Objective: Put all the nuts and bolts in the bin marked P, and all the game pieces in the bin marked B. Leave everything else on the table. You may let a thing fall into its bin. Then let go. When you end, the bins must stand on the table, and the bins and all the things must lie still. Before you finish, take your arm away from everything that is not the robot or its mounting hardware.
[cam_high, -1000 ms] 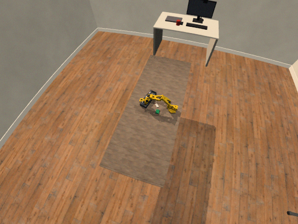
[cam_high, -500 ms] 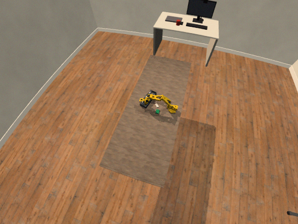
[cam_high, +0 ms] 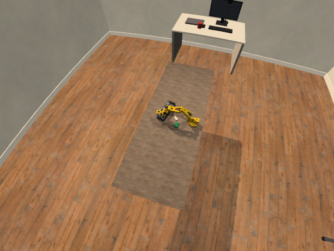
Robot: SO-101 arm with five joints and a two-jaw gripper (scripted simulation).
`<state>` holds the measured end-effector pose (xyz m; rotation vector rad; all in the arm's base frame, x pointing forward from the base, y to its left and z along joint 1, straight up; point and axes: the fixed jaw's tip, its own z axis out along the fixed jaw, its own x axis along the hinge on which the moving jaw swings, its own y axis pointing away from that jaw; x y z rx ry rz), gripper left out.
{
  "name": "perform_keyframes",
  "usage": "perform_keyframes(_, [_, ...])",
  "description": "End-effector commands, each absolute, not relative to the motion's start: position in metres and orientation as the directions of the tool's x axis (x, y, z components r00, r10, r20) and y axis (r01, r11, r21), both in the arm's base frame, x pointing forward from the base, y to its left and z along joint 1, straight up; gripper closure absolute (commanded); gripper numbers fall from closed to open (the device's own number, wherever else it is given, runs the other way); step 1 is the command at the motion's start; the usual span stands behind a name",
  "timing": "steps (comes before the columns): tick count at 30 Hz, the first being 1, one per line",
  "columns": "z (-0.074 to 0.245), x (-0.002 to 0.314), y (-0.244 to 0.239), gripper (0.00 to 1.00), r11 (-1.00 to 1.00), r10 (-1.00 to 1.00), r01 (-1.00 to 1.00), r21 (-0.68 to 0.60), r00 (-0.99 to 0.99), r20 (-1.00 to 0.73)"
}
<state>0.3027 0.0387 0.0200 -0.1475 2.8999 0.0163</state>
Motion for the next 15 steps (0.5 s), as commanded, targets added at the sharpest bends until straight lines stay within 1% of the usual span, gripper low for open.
perform_keyframes(1, [0.039,0.311,0.042,0.83,0.995,-0.096,-0.102,0.003,-0.944,-0.315])
perform_keyframes(7, [0.04,0.311,0.042,0.83,0.995,-0.096,-0.102,0.003,-0.944,-0.315])
perform_keyframes(15, [0.049,0.31,0.042,0.83,0.995,-0.095,-0.102,0.003,-0.944,-0.317])
